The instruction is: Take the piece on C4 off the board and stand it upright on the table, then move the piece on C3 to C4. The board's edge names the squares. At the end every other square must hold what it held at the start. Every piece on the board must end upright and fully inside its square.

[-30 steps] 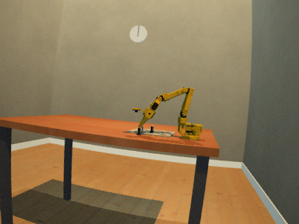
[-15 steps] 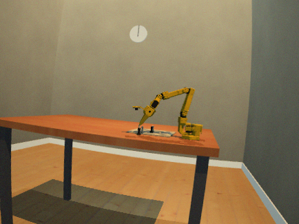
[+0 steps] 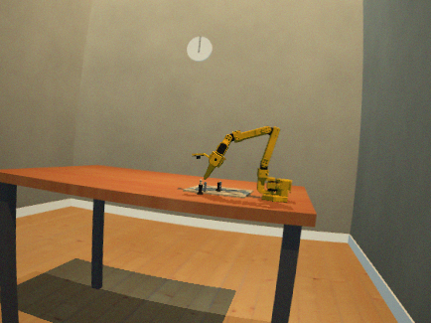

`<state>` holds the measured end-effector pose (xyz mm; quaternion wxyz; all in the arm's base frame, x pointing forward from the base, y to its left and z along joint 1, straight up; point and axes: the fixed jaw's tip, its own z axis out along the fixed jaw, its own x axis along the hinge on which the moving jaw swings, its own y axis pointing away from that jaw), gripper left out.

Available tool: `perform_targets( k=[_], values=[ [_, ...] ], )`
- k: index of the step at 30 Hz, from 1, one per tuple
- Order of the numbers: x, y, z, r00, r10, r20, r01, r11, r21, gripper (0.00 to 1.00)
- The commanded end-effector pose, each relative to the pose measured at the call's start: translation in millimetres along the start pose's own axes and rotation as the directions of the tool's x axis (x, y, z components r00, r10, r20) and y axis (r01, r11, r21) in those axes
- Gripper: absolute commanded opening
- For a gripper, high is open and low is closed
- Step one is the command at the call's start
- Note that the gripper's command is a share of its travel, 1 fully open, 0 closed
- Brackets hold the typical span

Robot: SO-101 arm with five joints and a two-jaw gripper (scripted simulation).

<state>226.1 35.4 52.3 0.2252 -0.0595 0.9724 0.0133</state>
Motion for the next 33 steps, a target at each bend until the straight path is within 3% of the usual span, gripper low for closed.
perform_targets(
  k=[1, 6, 10, 33],
  values=[
    [3.9, -40.3, -9.6, 0.985, 0.168, -0.041, -0.165, 0.983, 0.079, 0.1],
    [22.7, -82.5, -21.6, 0.925, 0.366, -0.101, -0.347, 0.923, 0.169, 0.1],
    [31.7, -96.4, -27.4, 0.89, 0.44, -0.118, -0.413, 0.888, 0.201, 0.09],
    [36.7, -98.3, -26.7, 0.882, 0.456, -0.119, -0.427, 0.88, 0.208, 0.09]
  ],
)
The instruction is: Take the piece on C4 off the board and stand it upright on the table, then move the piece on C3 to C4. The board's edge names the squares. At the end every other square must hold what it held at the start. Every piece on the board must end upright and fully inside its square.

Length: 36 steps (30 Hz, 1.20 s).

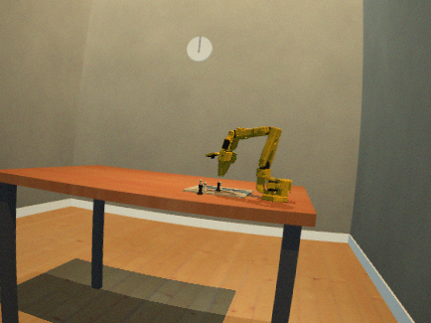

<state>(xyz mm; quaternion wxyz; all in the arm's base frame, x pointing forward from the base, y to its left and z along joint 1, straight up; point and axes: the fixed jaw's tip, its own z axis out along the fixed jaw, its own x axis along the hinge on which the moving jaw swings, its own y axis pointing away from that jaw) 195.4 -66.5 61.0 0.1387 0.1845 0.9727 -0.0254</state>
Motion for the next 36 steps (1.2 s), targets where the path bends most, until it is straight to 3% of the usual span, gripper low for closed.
perform_targets(
  k=[1, 23, 36],
  values=[
    [1.4, -1.6, 0.3, 1.0, -0.003, 0.002, 0.003, 1.0, 0.001, 0.09],
    [3.7, -1.5, 2.6, 1.0, -0.003, 0.002, 0.003, 1.0, 0.001, 0.09],
    [6.4, -1.6, 12.2, 1.0, -0.003, 0.002, 0.003, 1.0, 0.001, 0.09]
  ],
)
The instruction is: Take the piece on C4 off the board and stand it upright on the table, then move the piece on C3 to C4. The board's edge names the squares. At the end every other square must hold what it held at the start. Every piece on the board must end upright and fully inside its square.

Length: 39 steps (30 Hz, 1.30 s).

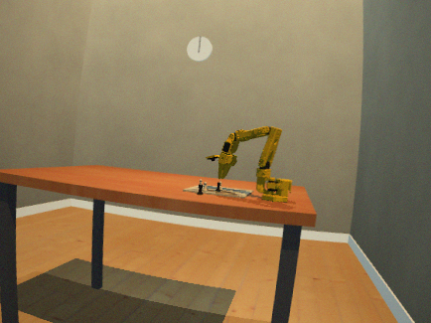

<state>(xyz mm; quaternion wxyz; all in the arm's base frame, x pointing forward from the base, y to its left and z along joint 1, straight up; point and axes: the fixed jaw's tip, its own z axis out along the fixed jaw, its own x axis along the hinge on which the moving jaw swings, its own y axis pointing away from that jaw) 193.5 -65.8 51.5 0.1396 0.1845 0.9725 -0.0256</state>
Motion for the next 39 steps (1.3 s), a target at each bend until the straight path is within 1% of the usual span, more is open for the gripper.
perform_targets(
  k=[1, 11, 13, 21, 39],
  values=[
    [2.1, -1.5, 5.1, 1.0, -0.003, 0.0, 0.003, 1.0, 0.001, 0.09],
    [6.1, -1.5, 19.7, 1.0, -0.003, 0.0, 0.003, 1.0, 0.001, 0.09],
    [6.1, -1.5, 19.7, 1.0, -0.003, 0.0, 0.003, 1.0, 0.001, 0.09],
    [8.5, -1.6, 28.5, 1.0, -0.003, 0.0, 0.003, 1.0, 0.001, 0.09],
    [11.6, -1.5, 33.3, 1.0, -0.003, -0.001, 0.003, 1.0, 0.001, 0.09]
  ],
)
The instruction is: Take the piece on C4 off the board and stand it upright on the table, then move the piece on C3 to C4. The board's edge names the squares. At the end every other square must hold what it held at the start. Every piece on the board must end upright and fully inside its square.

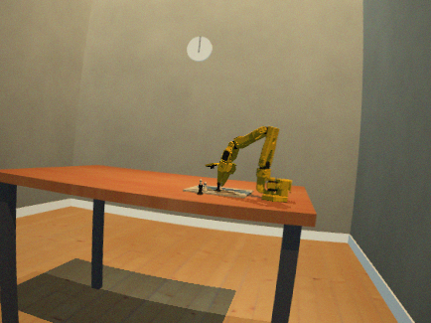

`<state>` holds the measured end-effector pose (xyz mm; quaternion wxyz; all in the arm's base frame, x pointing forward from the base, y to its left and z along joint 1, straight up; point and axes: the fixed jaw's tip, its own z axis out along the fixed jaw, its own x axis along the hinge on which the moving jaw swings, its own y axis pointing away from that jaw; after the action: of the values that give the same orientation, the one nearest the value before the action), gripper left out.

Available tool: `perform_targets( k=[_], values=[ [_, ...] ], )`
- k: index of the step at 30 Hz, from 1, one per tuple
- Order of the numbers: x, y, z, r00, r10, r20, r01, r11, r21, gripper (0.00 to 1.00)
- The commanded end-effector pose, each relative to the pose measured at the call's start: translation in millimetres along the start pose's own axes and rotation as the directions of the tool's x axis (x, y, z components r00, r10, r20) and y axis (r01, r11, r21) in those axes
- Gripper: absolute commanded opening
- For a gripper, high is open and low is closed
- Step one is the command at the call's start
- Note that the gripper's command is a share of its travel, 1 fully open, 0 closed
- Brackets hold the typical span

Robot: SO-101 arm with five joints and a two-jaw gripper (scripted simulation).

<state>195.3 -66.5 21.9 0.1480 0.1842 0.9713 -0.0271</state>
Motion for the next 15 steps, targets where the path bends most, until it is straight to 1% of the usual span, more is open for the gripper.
perform_targets(
  k=[1, 15],
  values=[
    [6.0, -1.4, 4.8, 1.0, -0.003, -0.018, 0.003, 1.0, 0.001, 0.09],
    [7.0, -1.4, 5.2, 1.0, -0.004, -0.018, 0.004, 1.0, 0.001, 0.09]
  ],
)
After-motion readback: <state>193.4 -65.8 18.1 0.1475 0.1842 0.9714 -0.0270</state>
